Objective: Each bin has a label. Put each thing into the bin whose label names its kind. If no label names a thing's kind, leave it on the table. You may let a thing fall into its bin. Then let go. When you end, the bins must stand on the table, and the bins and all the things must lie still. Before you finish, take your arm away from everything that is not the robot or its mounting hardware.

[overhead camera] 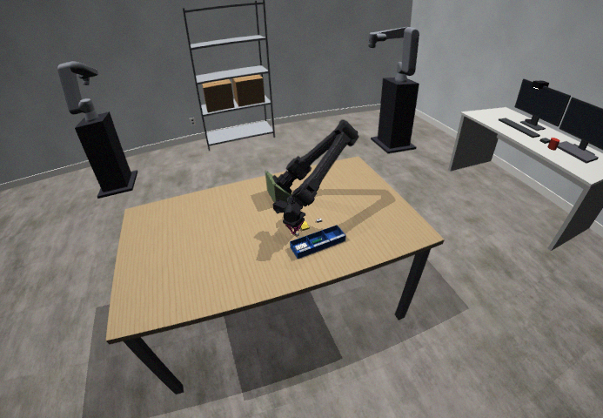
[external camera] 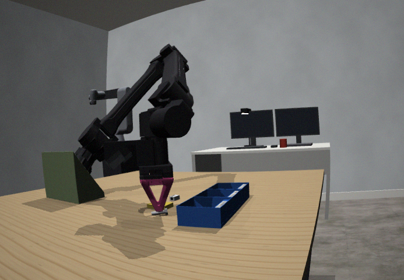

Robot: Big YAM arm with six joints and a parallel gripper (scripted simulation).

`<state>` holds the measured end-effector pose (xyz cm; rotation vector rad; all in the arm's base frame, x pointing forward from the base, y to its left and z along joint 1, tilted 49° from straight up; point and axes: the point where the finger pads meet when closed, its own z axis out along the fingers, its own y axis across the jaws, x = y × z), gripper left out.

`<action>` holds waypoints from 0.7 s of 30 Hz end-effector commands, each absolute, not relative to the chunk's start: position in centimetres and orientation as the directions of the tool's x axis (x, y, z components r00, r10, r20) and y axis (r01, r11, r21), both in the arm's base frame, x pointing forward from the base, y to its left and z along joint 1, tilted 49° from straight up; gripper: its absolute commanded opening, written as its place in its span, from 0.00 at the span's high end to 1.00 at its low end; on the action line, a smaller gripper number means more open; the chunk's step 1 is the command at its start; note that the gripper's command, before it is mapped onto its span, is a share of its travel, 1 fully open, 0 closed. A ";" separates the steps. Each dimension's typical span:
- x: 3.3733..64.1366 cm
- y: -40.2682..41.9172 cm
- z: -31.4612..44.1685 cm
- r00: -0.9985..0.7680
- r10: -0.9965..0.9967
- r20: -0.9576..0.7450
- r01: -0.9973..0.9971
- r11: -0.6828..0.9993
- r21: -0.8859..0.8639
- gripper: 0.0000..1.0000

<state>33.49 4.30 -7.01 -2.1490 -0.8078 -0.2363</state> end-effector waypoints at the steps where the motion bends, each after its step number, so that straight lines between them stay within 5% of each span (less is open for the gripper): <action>1: 35.1 3.4 -7.3 0.788 0.445 0.425 0.612 -0.499 -0.613 0.71; 21: 33.9 4.3 -8.1 0.796 0.441 0.414 0.601 -0.500 -0.624 0.71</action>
